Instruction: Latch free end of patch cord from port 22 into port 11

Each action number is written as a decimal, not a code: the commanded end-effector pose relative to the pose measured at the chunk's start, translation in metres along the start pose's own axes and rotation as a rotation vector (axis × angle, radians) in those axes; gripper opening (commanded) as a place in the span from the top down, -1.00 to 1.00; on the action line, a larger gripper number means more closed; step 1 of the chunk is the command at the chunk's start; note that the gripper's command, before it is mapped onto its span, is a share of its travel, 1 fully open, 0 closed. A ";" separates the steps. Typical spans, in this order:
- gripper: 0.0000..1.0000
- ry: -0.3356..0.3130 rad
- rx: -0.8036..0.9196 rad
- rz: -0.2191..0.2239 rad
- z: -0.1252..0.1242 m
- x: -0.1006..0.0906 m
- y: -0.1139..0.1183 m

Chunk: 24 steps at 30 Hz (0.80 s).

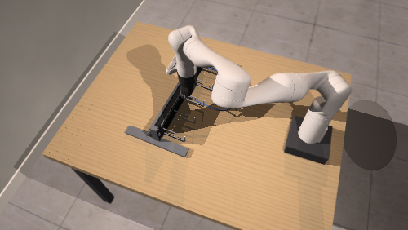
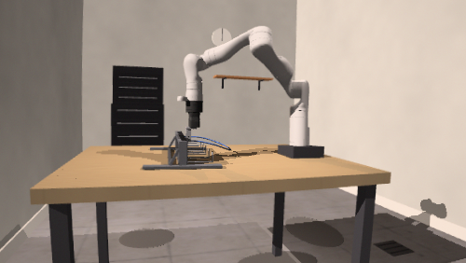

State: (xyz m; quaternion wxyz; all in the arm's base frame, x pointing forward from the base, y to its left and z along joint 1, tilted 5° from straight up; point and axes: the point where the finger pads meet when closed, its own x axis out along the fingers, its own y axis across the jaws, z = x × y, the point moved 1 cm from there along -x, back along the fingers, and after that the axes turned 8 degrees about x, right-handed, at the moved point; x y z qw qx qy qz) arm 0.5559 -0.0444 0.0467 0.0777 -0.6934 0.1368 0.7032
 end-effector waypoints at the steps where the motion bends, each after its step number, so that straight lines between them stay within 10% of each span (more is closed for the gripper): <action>1: 1.00 0.008 0.000 -0.001 -0.003 -0.001 0.000; 24: 1.00 0.010 -0.001 0.000 -0.006 -0.002 0.000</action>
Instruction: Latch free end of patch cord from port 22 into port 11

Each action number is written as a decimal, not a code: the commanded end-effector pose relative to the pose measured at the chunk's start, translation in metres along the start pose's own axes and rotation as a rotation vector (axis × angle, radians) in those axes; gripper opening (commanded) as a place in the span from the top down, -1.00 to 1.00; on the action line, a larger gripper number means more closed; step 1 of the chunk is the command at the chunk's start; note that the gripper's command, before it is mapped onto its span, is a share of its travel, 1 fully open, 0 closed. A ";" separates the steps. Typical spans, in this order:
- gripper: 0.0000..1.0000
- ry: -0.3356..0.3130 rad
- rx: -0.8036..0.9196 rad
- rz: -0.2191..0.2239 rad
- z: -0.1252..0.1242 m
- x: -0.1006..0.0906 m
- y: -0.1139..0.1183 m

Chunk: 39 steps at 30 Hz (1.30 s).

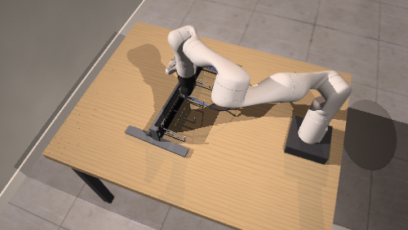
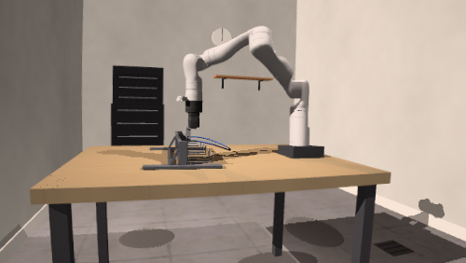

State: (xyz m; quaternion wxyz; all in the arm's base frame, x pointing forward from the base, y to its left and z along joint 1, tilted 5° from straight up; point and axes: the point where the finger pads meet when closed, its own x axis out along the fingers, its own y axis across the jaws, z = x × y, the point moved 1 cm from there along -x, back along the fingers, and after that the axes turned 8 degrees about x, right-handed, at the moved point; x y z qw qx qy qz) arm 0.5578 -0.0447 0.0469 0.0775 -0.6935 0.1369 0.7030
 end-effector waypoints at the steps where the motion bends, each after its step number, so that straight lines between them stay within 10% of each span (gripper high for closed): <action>1: 1.00 0.009 -0.001 -0.001 -0.004 -0.002 0.000; 27: 1.00 0.009 -0.001 -0.001 -0.004 -0.002 0.000; 28: -0.46 0.005 -0.001 -0.001 -0.003 -0.001 0.000; 39: -0.46 0.005 -0.001 -0.001 -0.003 -0.001 0.000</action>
